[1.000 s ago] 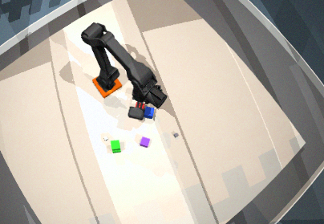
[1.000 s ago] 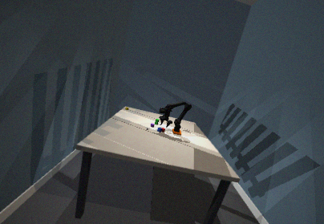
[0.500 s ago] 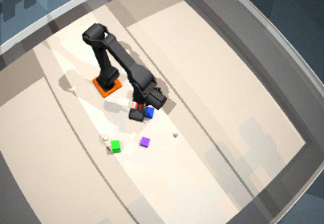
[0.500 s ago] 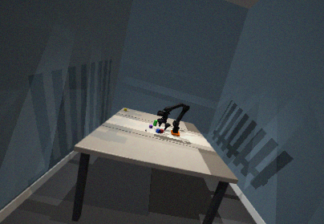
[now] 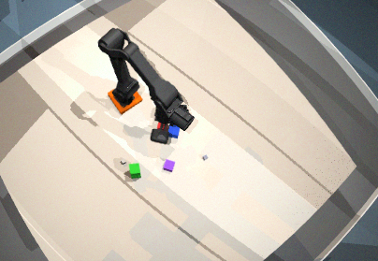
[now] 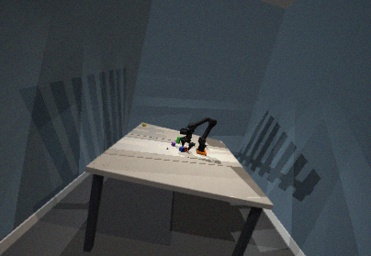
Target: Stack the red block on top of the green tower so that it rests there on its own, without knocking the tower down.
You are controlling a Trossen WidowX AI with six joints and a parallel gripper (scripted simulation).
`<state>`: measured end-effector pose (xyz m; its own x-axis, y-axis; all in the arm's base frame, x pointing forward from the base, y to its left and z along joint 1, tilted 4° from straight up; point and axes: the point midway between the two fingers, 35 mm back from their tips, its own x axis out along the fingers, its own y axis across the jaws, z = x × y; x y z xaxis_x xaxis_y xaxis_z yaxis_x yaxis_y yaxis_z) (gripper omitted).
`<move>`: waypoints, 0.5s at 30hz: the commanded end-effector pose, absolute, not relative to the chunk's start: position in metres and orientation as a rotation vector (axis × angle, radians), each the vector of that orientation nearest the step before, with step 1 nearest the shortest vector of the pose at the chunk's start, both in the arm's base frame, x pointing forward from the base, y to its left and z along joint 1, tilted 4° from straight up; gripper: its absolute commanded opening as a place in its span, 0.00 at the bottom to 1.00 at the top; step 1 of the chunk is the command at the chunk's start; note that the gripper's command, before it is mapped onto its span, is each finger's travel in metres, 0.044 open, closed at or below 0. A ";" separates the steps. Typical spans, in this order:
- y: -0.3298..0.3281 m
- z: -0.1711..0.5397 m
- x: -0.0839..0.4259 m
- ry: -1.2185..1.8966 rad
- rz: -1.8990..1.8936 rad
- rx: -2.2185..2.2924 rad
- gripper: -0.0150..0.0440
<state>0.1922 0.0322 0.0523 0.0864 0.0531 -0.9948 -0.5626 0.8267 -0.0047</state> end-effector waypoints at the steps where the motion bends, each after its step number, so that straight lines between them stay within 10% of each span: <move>1: 0.032 0.042 0.191 1.437 0.478 -0.442 1.00; 15: 0.032 0.034 0.190 1.437 0.478 -0.441 1.00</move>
<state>0.1912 0.0326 0.0370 0.0795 0.0523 -0.9955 -0.5626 0.8267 -0.0015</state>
